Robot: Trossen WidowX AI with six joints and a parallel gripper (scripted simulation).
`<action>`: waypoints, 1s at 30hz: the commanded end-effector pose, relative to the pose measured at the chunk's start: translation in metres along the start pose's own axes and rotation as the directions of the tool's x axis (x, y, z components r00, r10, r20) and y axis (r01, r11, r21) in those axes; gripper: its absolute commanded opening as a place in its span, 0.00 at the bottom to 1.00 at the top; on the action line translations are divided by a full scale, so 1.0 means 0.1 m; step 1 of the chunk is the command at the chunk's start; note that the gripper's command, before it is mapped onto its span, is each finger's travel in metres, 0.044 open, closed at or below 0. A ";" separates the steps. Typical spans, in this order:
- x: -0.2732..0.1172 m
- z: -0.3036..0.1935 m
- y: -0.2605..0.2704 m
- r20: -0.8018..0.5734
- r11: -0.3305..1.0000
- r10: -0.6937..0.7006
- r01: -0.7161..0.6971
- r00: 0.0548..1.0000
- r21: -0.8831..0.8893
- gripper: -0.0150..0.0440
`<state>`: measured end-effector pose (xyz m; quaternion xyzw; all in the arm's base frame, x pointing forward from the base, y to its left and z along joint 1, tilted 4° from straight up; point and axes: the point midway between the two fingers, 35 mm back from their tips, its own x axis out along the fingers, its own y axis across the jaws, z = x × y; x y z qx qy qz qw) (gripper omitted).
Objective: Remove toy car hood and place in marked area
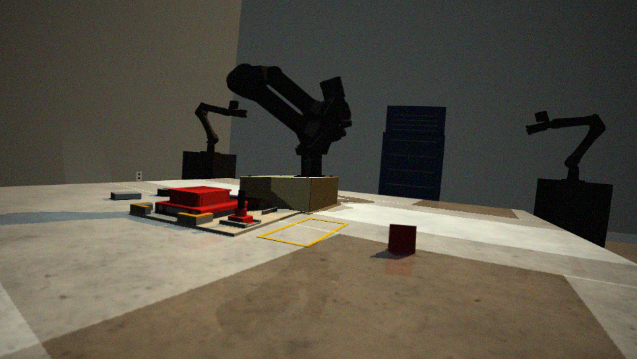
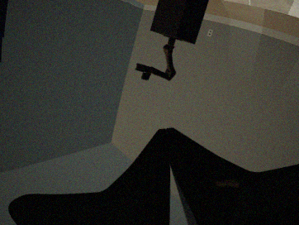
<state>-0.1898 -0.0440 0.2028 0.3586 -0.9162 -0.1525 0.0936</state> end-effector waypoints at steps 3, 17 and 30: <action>-0.05 0.02 0.17 0.025 0.997 0.071 -0.071 0.997 -0.031 0.39; -1.08 0.25 1.46 0.294 0.751 0.650 -0.533 0.701 -0.389 1.00; -2.70 0.38 1.81 0.519 0.508 0.845 -0.502 0.132 -0.700 1.00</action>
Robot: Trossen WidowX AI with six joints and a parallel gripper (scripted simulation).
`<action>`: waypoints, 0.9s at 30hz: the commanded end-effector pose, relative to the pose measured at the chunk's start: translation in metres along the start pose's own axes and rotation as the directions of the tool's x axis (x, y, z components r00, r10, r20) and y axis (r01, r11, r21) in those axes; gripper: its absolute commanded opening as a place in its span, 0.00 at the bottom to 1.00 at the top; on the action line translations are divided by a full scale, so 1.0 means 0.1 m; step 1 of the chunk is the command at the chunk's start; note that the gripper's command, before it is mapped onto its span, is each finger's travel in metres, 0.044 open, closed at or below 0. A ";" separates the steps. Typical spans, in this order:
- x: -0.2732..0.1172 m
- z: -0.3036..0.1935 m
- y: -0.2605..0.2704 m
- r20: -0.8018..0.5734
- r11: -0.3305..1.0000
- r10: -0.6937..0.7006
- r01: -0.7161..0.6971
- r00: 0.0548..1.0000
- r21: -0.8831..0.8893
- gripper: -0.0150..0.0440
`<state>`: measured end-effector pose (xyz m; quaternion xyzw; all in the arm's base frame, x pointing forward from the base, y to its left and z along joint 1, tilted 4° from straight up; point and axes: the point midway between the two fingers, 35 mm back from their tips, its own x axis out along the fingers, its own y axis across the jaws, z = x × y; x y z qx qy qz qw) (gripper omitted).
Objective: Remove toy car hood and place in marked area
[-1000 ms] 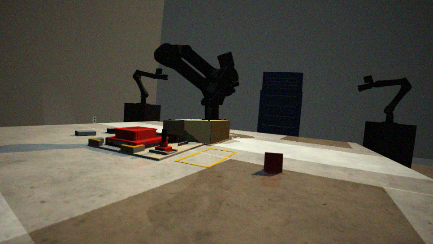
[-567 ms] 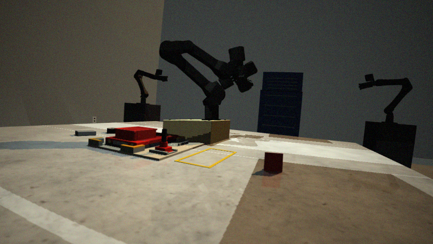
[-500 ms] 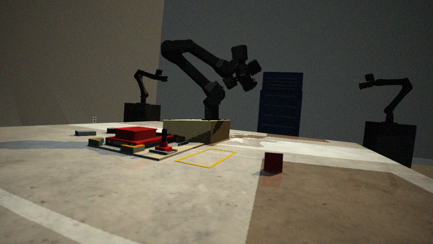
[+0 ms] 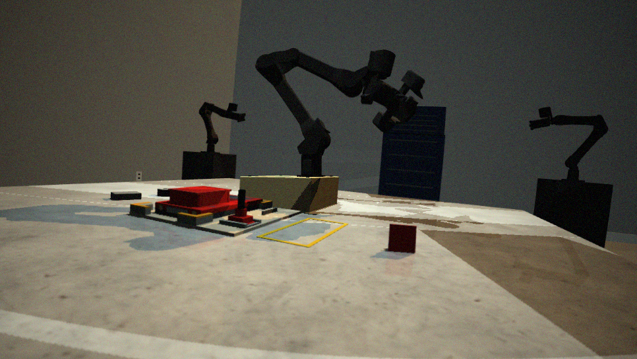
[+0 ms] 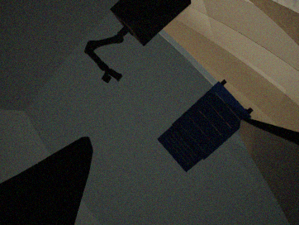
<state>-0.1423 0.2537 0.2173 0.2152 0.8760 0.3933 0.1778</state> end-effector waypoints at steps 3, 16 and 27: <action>-0.25 0.61 0.32 0.257 0.994 0.076 -0.052 0.963 -0.101 1.00; -1.51 1.86 0.67 0.759 0.979 0.082 0.091 0.645 -0.184 1.00; -2.98 2.39 0.37 0.951 0.954 -0.113 0.298 0.288 0.023 1.00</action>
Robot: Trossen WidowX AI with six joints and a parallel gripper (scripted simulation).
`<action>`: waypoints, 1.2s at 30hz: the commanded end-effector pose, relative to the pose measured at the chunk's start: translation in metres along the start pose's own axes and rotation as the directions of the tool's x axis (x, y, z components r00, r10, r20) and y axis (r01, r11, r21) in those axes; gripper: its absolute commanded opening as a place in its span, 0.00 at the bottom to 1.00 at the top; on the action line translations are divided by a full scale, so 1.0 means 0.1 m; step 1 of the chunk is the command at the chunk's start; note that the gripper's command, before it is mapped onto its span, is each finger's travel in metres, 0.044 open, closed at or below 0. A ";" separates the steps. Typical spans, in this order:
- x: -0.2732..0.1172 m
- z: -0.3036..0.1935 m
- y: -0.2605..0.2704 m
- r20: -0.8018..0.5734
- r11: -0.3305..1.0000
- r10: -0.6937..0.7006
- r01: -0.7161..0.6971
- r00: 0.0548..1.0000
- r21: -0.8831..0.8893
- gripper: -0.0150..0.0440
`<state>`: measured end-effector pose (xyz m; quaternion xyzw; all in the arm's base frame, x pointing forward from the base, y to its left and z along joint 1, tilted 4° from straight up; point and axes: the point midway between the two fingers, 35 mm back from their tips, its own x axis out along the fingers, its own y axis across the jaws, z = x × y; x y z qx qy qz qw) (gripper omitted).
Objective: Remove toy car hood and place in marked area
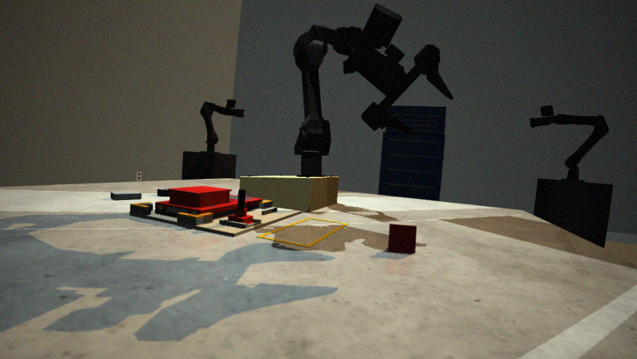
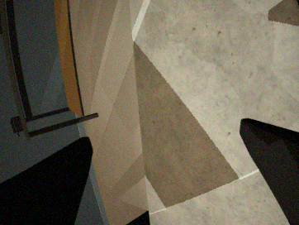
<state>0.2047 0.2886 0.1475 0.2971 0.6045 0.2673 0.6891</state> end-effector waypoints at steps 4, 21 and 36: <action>-0.21 0.72 -0.57 0.137 0.976 -0.209 0.215 0.968 -0.028 1.00; -1.48 1.65 -2.41 0.085 0.714 -0.696 0.700 0.713 -0.027 1.00; -2.15 1.56 -3.13 -0.070 0.620 -0.785 0.782 0.616 -0.071 1.00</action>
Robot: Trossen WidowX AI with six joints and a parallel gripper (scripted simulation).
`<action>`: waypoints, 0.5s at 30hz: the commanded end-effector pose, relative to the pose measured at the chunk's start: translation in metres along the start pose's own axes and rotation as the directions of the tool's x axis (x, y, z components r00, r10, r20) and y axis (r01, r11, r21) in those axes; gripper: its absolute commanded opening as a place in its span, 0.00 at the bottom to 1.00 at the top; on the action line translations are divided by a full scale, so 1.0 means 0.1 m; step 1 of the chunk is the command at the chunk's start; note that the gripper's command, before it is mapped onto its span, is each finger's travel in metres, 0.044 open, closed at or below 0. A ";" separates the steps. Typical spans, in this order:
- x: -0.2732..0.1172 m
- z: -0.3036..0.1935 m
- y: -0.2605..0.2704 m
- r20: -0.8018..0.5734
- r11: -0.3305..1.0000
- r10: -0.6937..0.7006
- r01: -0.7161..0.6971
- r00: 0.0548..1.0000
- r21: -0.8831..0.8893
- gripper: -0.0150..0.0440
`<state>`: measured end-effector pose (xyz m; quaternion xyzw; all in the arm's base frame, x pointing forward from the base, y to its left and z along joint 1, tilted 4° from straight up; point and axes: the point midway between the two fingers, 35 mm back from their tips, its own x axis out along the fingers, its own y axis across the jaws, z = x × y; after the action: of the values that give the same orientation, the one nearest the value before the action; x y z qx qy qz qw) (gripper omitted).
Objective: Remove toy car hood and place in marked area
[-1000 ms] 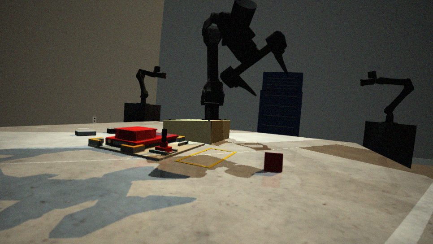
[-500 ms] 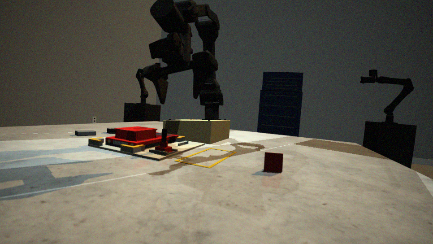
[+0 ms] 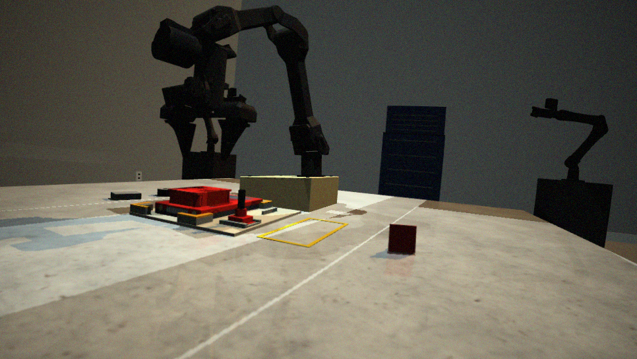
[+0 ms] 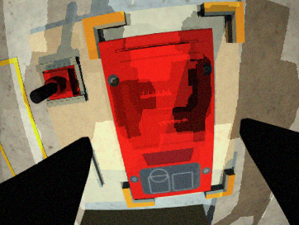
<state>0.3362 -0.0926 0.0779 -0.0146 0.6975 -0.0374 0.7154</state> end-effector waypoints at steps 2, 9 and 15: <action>0.02 -0.01 -0.02 -0.008 1.000 -0.006 0.006 1.000 -0.010 1.00; 0.07 0.00 -0.02 -0.008 1.000 -0.006 0.006 1.000 -0.010 1.00; 0.12 0.00 -0.02 -0.008 1.000 -0.006 0.006 1.000 -0.010 1.00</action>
<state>0.3373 -0.0948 0.0697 -0.0169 0.6984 -0.0364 0.7146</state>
